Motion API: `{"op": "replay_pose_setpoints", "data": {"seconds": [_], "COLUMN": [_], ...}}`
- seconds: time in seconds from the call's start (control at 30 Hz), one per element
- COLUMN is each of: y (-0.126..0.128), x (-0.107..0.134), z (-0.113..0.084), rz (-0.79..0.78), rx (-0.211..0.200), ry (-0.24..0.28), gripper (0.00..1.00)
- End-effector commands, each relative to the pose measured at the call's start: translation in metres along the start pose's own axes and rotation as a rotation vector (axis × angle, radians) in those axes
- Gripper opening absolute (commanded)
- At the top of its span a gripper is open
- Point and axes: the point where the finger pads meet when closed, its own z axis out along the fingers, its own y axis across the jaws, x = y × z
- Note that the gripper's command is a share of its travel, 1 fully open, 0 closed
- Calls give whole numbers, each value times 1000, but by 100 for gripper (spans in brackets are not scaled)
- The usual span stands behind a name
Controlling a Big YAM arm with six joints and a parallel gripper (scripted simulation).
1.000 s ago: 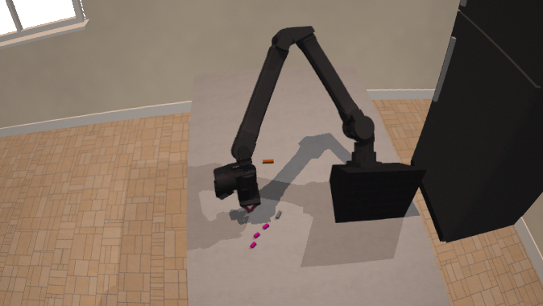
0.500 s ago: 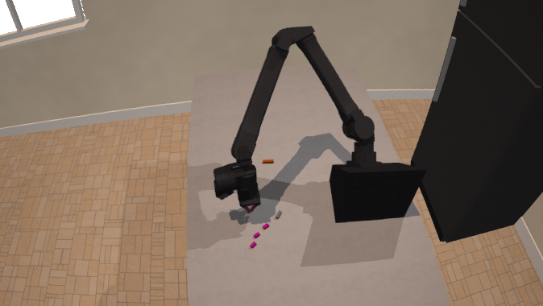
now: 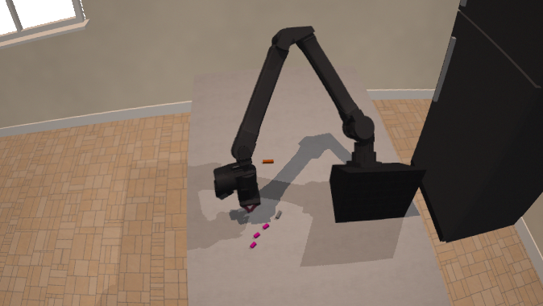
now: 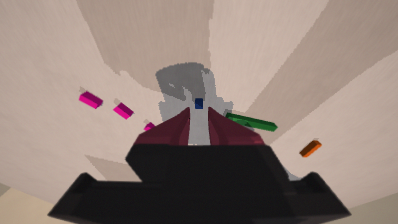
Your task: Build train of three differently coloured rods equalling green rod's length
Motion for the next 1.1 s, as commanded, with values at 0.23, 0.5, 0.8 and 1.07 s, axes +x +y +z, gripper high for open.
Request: {"op": "replay_pose_setpoints", "data": {"seconds": [0.23,0.5,0.8,1.07], "y": [-10,-10,-10,-10], "x": [-11,-11,-11,-11], "z": [-9,-9,-9,-9], "rz": [14,14,14,14], "rx": [-2,-2,-2,-2], "ry": [-25,-25,-25,-25], "gripper": [23,23,23,23]}}
